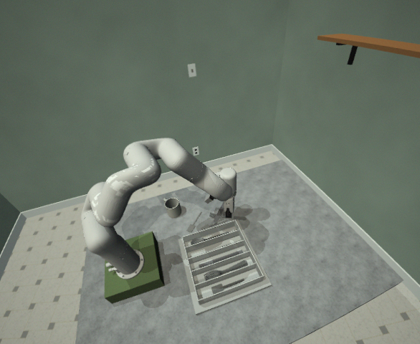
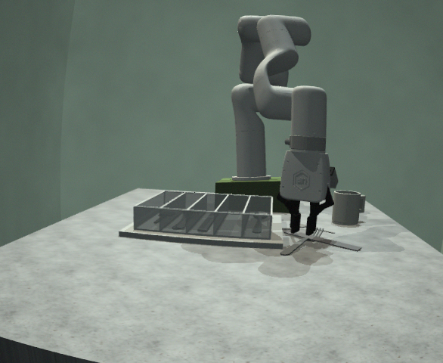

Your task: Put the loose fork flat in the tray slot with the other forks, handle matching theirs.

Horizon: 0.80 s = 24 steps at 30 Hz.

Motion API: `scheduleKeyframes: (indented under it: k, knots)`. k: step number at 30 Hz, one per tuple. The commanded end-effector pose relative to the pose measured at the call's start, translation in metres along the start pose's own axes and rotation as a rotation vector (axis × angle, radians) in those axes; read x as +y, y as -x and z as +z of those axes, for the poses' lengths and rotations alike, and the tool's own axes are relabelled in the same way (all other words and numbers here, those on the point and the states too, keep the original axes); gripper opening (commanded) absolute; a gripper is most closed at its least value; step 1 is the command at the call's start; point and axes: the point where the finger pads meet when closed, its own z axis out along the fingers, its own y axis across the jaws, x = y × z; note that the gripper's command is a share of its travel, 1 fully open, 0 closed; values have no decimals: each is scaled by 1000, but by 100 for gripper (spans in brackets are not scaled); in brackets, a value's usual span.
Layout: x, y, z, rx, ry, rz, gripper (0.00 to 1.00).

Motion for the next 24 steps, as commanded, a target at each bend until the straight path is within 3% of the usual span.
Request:
scheduleKeyframes:
  k: [1,24]
  knots:
    - [1,1,-1,-3,3,0,30]
    - [1,1,21,-3,3,0,30]
